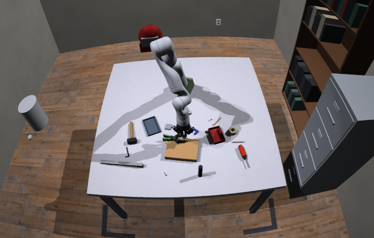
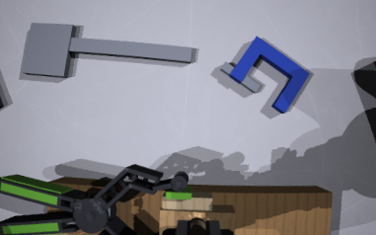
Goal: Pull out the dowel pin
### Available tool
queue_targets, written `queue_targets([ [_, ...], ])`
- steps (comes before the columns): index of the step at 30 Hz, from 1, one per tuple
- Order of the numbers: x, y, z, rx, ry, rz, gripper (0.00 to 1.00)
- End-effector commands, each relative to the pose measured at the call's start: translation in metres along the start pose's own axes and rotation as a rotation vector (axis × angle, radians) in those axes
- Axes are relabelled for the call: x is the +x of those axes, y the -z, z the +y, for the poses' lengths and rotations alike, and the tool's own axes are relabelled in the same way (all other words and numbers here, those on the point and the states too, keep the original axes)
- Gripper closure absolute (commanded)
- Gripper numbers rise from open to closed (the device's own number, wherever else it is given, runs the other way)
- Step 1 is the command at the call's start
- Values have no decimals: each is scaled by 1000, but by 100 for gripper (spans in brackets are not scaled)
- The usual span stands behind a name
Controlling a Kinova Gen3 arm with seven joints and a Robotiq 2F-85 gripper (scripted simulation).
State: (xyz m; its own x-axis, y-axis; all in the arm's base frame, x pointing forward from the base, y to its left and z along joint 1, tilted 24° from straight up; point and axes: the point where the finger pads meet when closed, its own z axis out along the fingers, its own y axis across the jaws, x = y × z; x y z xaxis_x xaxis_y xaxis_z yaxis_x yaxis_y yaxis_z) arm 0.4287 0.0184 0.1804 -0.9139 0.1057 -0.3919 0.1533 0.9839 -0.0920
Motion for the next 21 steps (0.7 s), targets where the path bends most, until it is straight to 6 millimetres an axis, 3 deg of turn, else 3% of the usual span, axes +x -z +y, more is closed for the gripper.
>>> queue_targets([
  [1, 0, 0, 0, -1, 8, -1, 90],
  [21, 0, 1, 0, -1, 101, -1, 90],
])
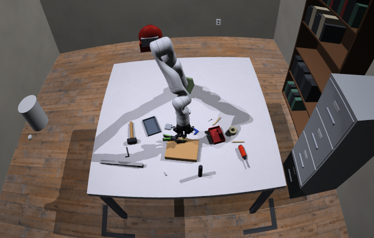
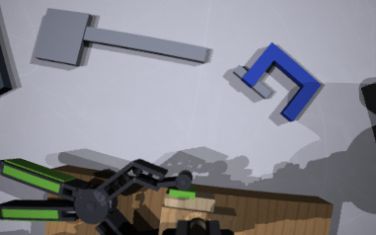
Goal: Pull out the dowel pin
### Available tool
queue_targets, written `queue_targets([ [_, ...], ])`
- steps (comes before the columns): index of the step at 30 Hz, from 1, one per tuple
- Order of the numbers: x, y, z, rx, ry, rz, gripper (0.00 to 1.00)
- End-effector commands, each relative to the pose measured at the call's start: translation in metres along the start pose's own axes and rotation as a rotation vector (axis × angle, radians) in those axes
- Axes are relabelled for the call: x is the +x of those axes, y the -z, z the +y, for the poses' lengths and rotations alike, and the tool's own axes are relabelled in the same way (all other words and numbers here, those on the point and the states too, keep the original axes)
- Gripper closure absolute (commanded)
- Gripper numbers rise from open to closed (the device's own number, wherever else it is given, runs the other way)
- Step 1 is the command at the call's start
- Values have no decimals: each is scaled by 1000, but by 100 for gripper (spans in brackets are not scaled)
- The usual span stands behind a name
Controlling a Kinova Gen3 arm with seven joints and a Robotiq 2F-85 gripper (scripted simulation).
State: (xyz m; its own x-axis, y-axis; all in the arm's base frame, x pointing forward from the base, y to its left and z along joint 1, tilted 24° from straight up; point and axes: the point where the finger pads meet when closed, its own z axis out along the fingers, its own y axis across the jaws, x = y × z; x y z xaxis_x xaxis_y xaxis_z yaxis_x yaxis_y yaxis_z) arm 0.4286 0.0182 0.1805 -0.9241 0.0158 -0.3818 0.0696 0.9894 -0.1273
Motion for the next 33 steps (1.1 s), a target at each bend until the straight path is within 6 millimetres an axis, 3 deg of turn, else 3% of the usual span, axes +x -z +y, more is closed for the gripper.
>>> queue_targets([
  [1, 0, 0, 0, -1, 15, -1, 90],
  [33, 0, 1, 0, -1, 150, -1, 90],
])
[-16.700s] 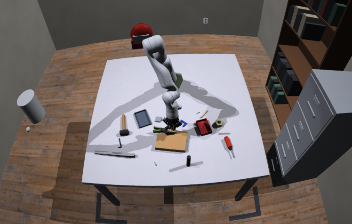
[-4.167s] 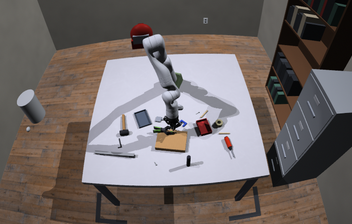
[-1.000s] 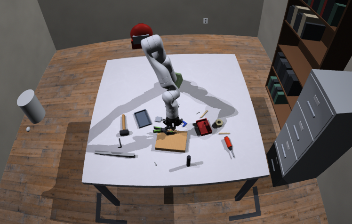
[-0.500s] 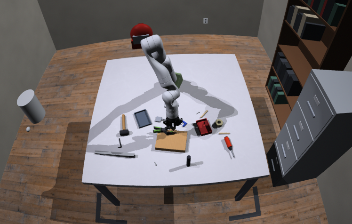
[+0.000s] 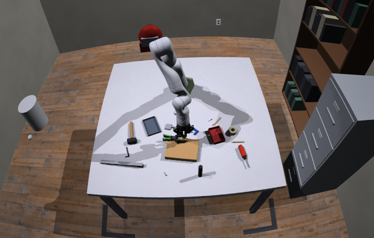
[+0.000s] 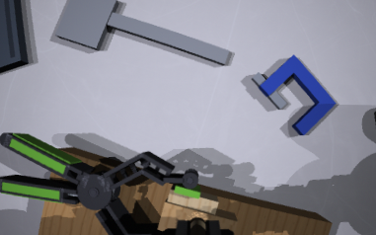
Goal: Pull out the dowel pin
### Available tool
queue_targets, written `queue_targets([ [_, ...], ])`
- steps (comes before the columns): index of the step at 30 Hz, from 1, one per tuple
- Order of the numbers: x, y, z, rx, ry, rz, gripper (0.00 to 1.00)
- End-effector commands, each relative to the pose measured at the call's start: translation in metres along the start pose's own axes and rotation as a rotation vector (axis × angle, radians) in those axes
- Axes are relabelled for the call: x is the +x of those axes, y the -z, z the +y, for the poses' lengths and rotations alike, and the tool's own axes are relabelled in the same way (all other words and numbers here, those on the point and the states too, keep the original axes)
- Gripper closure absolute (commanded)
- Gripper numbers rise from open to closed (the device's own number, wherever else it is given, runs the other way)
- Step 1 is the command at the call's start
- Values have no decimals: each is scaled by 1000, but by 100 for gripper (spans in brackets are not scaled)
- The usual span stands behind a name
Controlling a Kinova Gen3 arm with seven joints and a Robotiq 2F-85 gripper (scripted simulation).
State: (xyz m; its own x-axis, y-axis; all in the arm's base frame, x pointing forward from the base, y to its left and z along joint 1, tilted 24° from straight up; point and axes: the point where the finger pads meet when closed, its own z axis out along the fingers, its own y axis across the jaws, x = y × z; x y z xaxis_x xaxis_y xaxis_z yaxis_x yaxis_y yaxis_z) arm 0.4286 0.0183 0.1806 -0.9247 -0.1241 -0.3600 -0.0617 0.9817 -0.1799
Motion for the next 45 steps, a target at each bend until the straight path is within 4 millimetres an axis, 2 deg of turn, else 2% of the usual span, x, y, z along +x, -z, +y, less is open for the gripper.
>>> queue_targets([
  [1, 0, 0, 0, 0, 13, -1, 90],
  [45, 0, 1, 0, 0, 188, -1, 90],
])
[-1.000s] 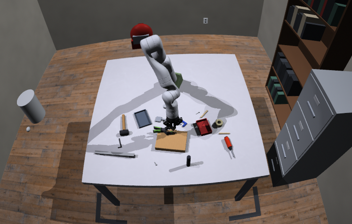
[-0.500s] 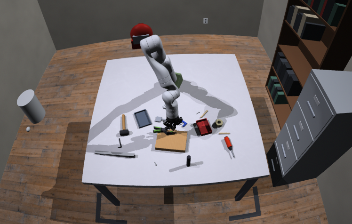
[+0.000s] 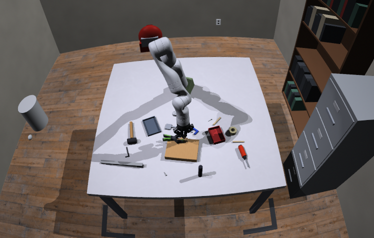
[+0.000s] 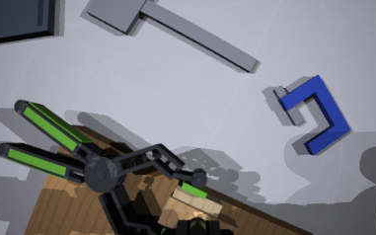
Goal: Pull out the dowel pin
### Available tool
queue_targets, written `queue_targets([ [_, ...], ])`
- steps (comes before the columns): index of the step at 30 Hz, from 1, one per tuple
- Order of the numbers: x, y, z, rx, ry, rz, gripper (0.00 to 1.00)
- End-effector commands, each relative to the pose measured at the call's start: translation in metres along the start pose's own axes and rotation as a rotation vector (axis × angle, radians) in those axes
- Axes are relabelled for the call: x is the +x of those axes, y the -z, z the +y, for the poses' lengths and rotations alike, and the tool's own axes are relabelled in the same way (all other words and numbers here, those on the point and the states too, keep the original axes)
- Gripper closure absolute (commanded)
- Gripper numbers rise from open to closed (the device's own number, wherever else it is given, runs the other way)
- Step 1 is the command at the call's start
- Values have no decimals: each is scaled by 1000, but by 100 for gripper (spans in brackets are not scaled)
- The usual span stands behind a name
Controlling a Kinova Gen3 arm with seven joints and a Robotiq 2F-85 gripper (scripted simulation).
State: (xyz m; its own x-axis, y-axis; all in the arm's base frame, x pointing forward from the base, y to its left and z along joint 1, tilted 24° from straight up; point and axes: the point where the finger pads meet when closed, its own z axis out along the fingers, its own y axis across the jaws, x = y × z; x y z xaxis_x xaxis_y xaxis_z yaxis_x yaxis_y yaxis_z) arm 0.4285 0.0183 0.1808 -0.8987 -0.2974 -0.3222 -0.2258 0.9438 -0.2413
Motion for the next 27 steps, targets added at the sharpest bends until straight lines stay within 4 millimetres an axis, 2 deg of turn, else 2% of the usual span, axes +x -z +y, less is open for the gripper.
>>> queue_targets([
  [1, 0, 0, 0, 0, 12, -1, 90],
  [27, 0, 1, 0, 0, 99, -1, 90],
])
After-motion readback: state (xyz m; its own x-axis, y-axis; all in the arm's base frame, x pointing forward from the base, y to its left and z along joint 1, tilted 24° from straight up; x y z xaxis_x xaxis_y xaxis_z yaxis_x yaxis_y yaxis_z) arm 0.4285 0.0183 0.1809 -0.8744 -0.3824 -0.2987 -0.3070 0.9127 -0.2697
